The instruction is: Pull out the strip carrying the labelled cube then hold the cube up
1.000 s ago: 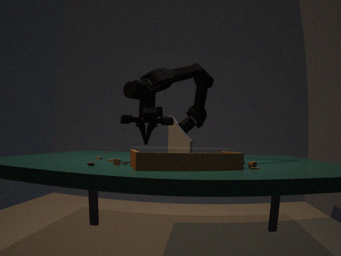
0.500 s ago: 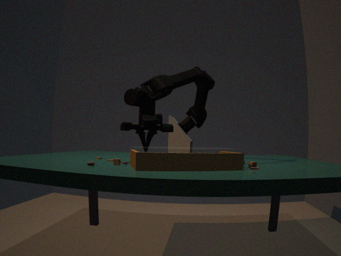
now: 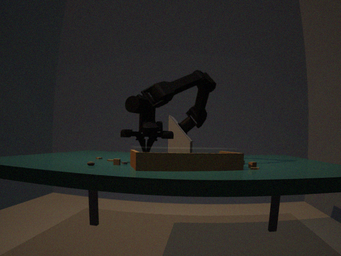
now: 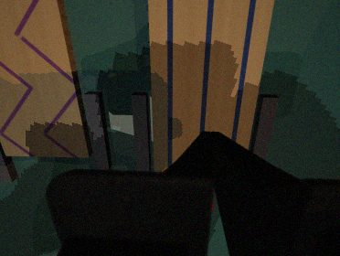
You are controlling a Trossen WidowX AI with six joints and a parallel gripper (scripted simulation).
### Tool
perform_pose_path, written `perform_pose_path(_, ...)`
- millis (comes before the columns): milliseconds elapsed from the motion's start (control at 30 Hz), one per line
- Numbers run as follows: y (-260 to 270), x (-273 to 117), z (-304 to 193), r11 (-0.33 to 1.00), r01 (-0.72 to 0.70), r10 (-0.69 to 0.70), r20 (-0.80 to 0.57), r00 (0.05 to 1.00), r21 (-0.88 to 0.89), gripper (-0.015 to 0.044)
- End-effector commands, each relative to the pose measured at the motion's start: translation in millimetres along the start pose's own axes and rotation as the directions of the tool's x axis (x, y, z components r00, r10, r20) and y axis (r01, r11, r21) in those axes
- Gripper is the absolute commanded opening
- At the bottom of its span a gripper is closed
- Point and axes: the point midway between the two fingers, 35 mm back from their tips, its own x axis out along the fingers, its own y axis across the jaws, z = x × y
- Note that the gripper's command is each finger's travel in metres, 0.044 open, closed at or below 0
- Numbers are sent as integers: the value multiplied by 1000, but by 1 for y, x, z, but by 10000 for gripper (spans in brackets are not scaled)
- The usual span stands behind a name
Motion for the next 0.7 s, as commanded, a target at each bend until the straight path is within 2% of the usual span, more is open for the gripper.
perform_pose_path(0,3,8,-2,1000,-8,8,-5,1000,7,0)
perform_pose_path(667,3,14,-3,1000,-9,9,-5,1000,7,0)
